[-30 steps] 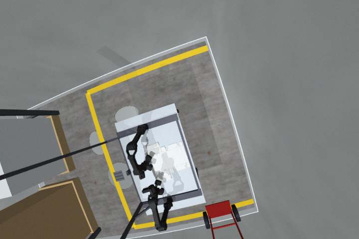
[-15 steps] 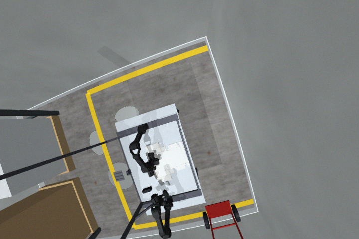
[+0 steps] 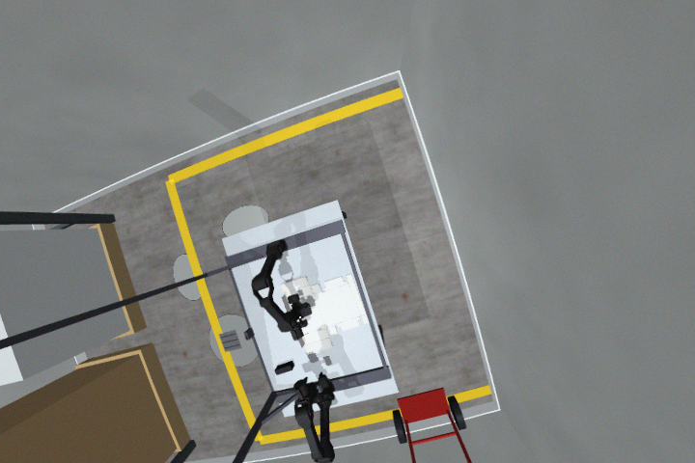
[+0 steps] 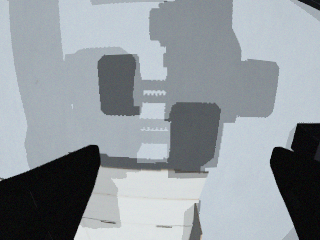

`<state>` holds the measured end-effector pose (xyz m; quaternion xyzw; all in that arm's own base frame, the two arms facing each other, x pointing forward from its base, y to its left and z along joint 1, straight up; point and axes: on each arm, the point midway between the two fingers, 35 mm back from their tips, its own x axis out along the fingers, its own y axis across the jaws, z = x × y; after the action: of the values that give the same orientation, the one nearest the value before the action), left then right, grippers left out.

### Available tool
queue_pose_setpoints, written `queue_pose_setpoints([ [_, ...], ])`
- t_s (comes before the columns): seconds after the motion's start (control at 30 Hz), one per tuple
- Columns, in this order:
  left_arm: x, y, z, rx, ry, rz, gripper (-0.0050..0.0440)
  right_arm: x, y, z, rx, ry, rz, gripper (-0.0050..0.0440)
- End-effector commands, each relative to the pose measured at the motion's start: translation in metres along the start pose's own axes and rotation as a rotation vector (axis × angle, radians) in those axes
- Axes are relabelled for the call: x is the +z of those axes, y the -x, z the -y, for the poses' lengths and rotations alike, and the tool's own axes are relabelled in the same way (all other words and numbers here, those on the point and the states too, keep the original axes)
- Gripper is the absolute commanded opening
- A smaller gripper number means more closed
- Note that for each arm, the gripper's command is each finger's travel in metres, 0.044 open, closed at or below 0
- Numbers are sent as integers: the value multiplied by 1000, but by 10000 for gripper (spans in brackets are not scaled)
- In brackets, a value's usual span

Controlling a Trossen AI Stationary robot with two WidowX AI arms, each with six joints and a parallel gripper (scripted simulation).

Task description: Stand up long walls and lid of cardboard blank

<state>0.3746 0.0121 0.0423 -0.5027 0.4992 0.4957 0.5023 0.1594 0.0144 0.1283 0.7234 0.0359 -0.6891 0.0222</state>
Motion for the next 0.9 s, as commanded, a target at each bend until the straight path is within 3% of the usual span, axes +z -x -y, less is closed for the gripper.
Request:
queue_pose_setpoints([
  [0.0,-1,-4,0,-11,5,-6,96,0,3,0,8,-10,-11,440],
  [0.2,-1,-4,0,-11,5,-6,96,0,3,0,8,-10,-11,440],
  [0.27,-1,-4,0,-11,5,-6,96,-1,2,-1,8,20,-11,395],
  [0.33,-1,-4,0,-11,5,-6,96,-1,2,-1,8,20,-11,395],
  [0.83,-1,-4,0,-11,5,-6,96,-29,-2,-2,12,795,-1,35],
  [0.87,-1,-4,0,-11,5,-6,96,-29,-2,-2,12,795,-1,35],
])
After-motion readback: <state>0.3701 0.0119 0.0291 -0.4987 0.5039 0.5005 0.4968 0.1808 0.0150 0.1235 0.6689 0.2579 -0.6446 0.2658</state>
